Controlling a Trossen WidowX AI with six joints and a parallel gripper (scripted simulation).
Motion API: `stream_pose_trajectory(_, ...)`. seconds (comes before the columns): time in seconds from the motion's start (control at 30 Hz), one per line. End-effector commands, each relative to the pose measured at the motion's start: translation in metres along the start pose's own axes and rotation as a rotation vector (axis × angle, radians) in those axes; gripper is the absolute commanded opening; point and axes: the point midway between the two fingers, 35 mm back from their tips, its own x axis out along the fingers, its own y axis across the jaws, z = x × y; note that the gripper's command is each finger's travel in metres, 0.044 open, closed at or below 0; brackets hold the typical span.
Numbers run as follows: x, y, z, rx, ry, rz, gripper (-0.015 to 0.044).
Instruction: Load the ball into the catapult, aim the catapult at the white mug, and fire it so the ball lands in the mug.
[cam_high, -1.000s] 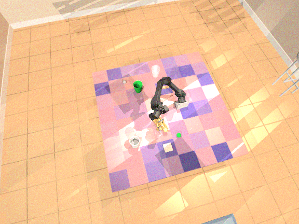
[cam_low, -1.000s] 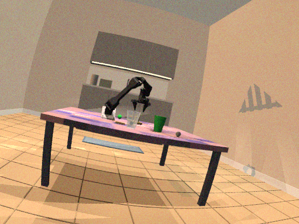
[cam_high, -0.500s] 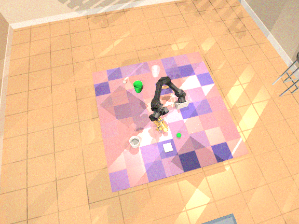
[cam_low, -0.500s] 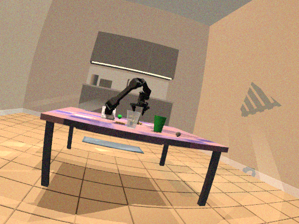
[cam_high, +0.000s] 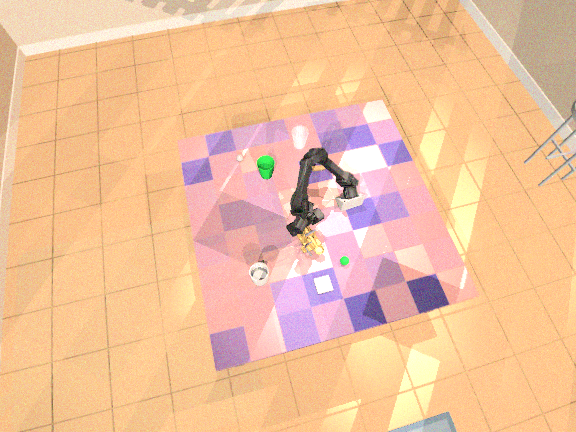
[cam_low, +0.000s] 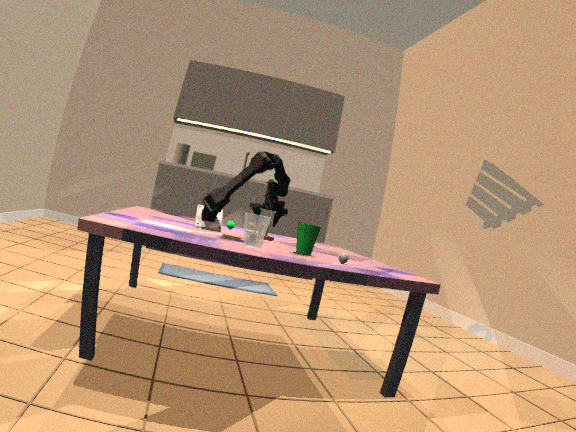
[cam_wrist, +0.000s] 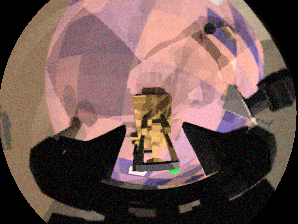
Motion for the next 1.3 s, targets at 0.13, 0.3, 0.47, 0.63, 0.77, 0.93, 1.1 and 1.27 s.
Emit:
stream_pose_trajectory(0.13,0.015,0.0,0.001,-0.004,-0.004,0.0,0.044)
stream_pose_trajectory(0.3,0.023,-0.001,0.001,-0.004,-0.005,-0.001,0.044)
stream_pose_trajectory(0.47,0.031,-0.001,0.001,-0.004,-0.005,-0.001,0.044)
stream_pose_trajectory(0.63,0.035,-0.002,0.001,-0.003,-0.006,-0.001,0.044)
stream_pose_trajectory(0.77,0.031,-0.001,0.001,0.0,-0.002,-0.002,0.0335)
stream_pose_trajectory(0.93,0.031,-0.001,0.001,0.0,-0.002,-0.002,0.0204)
stream_pose_trajectory(1.1,0.031,-0.001,0.001,0.0,-0.002,-0.002,0.0112)
stream_pose_trajectory(1.27,0.021,0.0,0.001,0.0,-0.001,-0.002,0.0039)
